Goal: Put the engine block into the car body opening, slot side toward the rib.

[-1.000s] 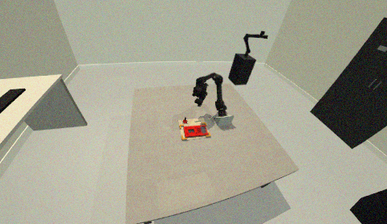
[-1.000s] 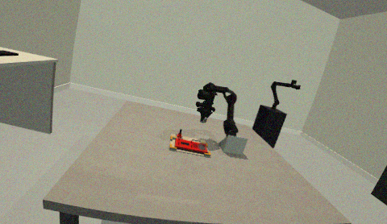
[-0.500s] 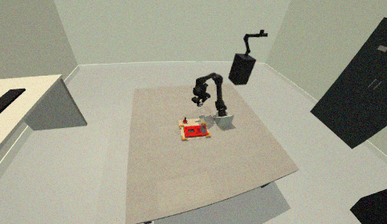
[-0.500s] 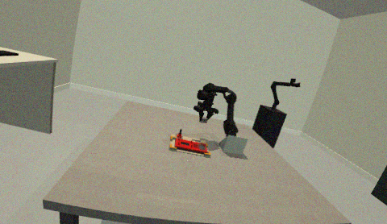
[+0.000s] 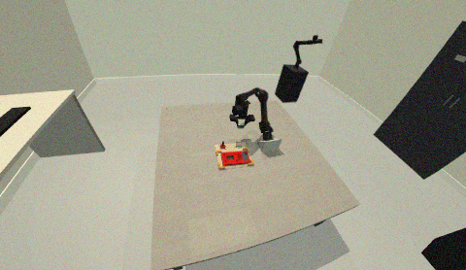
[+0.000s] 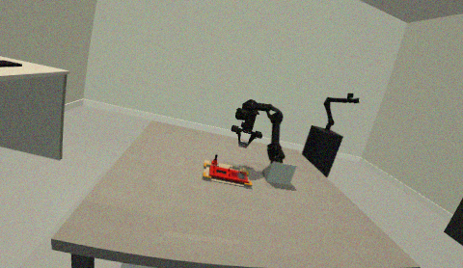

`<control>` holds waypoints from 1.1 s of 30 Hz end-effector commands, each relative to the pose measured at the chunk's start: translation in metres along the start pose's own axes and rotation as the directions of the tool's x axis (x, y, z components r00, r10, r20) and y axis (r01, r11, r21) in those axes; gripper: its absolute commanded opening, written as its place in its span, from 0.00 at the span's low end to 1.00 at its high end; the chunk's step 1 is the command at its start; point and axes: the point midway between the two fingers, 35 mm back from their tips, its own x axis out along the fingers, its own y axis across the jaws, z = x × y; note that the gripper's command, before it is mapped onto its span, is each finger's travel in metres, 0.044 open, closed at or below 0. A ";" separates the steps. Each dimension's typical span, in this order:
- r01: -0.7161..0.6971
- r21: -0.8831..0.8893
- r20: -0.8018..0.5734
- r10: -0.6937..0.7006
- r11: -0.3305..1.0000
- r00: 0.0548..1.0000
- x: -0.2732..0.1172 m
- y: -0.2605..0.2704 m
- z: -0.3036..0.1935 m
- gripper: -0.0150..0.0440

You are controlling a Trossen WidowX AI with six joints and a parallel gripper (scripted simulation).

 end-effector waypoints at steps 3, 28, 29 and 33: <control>-0.001 0.223 0.004 0.000 0.975 1.000 0.001 0.001 0.000 0.25; -0.001 0.467 0.007 -0.003 0.884 1.000 0.037 0.000 0.000 0.25; -0.001 0.467 0.007 -0.003 0.884 1.000 0.039 0.000 0.000 0.25; -0.001 0.467 0.008 -0.002 0.884 1.000 0.047 0.000 0.000 0.25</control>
